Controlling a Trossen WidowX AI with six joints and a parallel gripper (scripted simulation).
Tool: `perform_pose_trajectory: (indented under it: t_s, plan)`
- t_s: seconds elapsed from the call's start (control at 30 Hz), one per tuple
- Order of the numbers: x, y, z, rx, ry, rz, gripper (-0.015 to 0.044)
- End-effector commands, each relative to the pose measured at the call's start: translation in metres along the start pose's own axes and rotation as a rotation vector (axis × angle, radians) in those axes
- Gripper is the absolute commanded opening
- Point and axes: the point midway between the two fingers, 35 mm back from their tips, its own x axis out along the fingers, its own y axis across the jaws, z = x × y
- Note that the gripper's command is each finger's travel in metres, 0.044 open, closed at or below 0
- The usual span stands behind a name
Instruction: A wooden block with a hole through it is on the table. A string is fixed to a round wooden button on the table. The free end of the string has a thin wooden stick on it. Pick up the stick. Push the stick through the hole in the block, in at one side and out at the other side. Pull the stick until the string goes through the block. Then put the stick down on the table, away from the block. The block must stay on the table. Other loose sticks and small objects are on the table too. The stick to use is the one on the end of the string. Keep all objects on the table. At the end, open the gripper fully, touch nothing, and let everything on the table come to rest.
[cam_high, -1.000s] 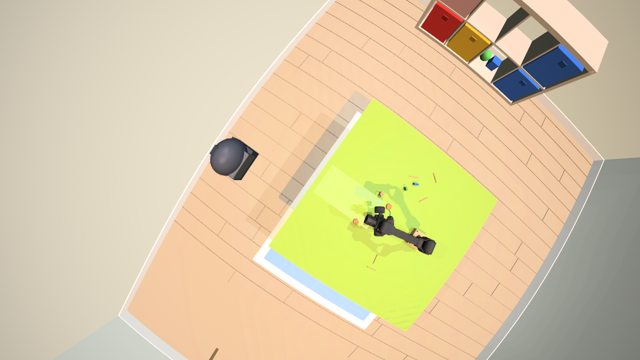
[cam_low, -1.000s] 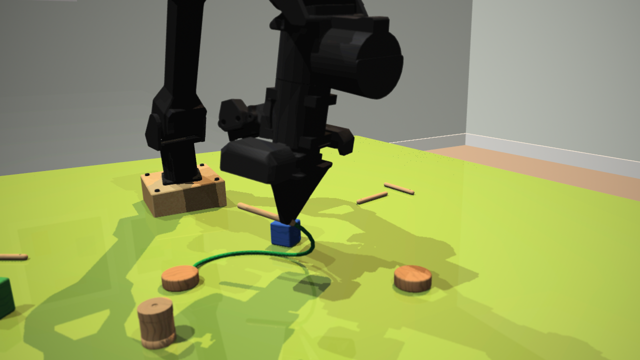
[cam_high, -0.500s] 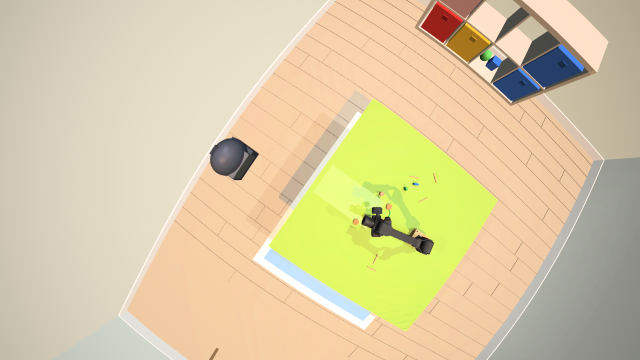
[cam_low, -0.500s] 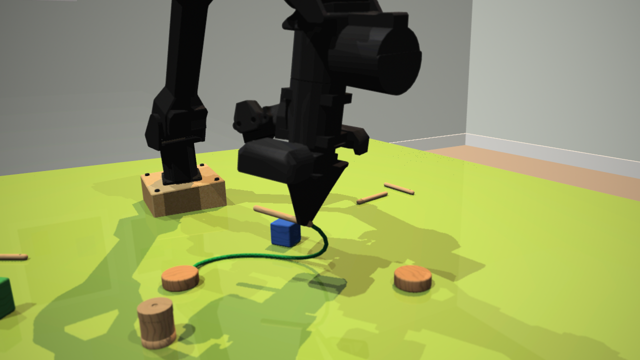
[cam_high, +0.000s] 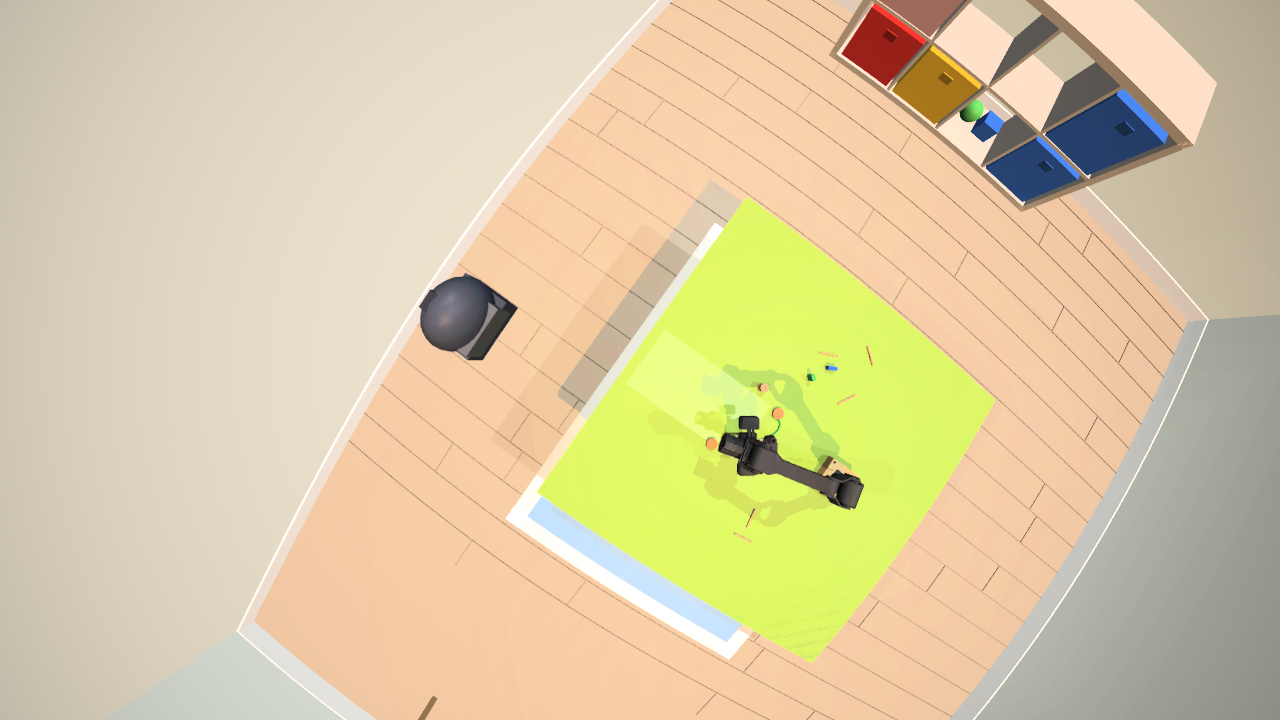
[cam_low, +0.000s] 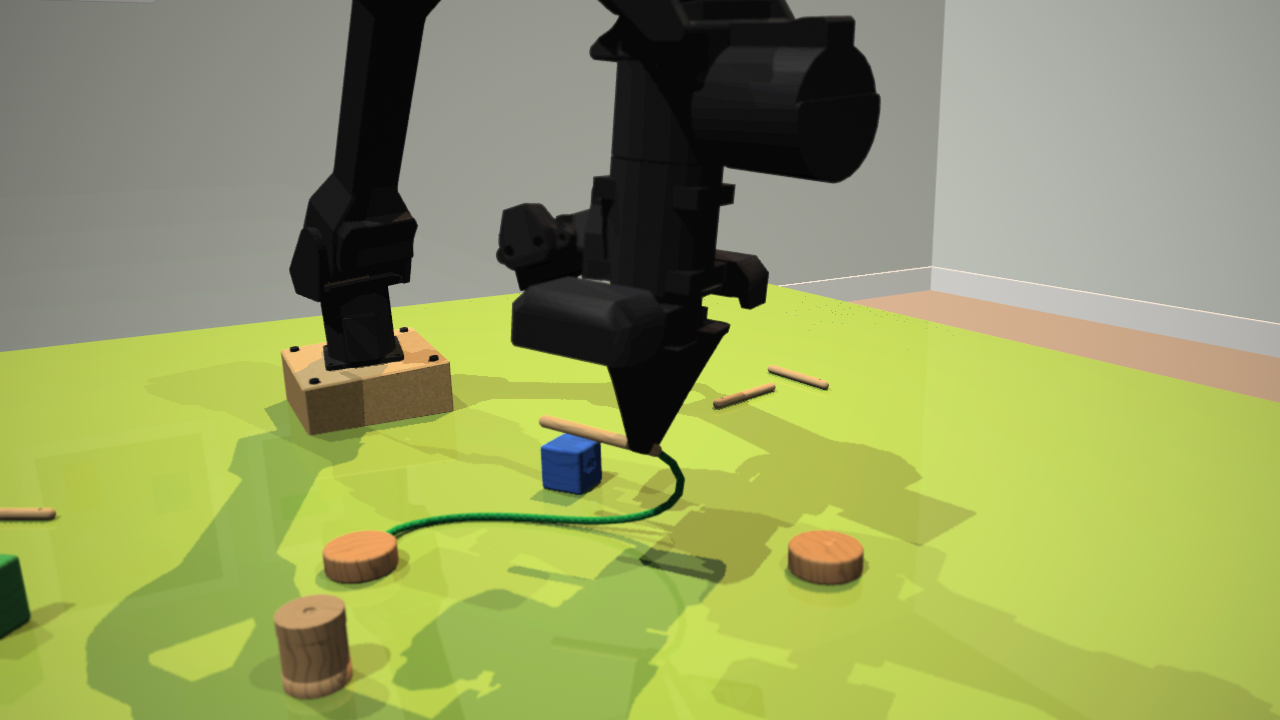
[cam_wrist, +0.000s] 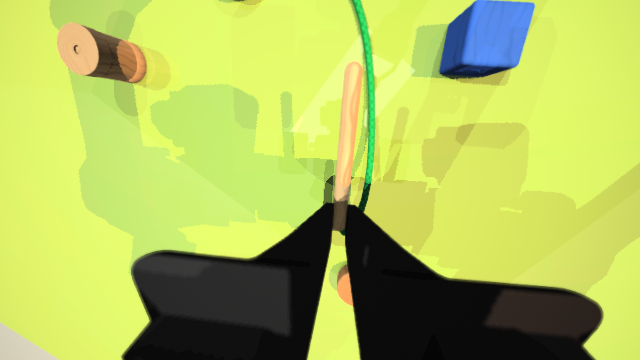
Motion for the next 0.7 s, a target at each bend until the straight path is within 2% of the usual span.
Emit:
perform_pose_trajectory:
  t_s: [0.0, 0.67]
  plan:
    - [0.003, -0.002, -0.006, 0.003, 0.006, -0.006, 0.0000]
    - [0.000, -0.011, -0.030, 0.007, 0.048, -0.011, 0.0000]
